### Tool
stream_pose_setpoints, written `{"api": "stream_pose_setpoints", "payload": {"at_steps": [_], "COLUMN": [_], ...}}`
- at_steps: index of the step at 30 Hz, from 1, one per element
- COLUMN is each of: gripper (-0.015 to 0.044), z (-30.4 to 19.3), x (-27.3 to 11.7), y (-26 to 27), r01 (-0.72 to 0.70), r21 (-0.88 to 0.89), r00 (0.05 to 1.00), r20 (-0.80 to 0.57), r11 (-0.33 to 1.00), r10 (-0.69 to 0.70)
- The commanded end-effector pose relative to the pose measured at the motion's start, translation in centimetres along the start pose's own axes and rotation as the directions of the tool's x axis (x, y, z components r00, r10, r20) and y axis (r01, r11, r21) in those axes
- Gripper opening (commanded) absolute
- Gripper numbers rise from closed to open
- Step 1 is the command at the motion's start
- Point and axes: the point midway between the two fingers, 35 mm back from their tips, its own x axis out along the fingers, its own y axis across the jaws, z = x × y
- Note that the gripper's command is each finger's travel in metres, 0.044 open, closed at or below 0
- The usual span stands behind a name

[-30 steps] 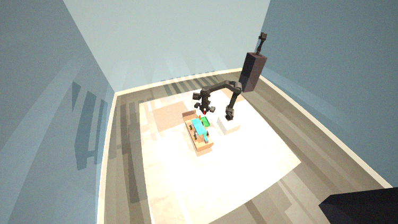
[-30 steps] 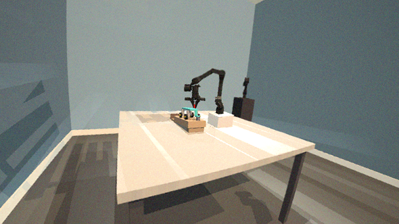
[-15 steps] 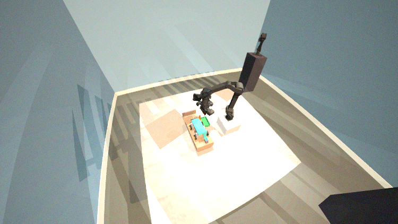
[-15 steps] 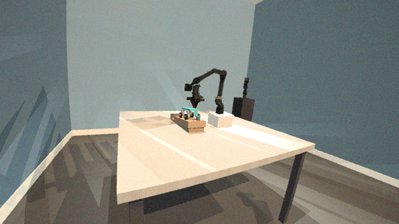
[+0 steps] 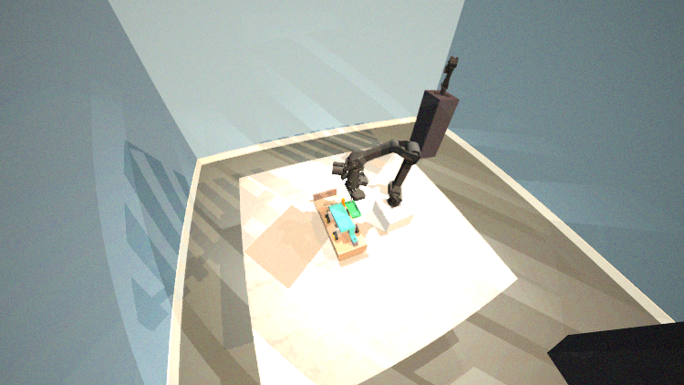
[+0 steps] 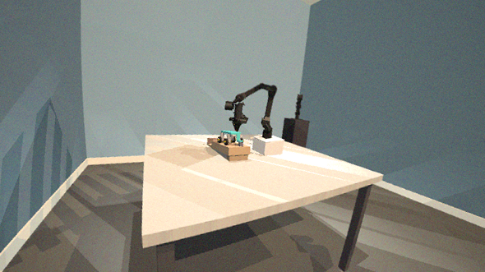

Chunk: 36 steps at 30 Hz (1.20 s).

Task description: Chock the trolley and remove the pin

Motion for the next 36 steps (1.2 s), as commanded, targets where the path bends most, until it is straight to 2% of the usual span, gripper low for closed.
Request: {"api": "stream_pose_setpoints", "payload": {"at_steps": [1, 11, 22, 36], "gripper": [0.0000, 0.0000, 0.0000, 0.0000], "z": [0.1, 1.3, 1.3, 1.4], "x": [0.2, 2.0, 5.1, 8.4], "y": [0.1, 0.1, 1.1, 3.0], "r01": [-0.007, -0.012, -0.176, -0.182], "r21": [0.011, 0.020, 0.019, 0.019], "r00": [1.000, 1.000, 0.984, 0.983], "r20": [-0.001, 0.002, 0.001, 0.001], "r11": [1.000, 1.000, 0.984, 0.983], "r10": [0.007, 0.012, 0.176, 0.182]}}
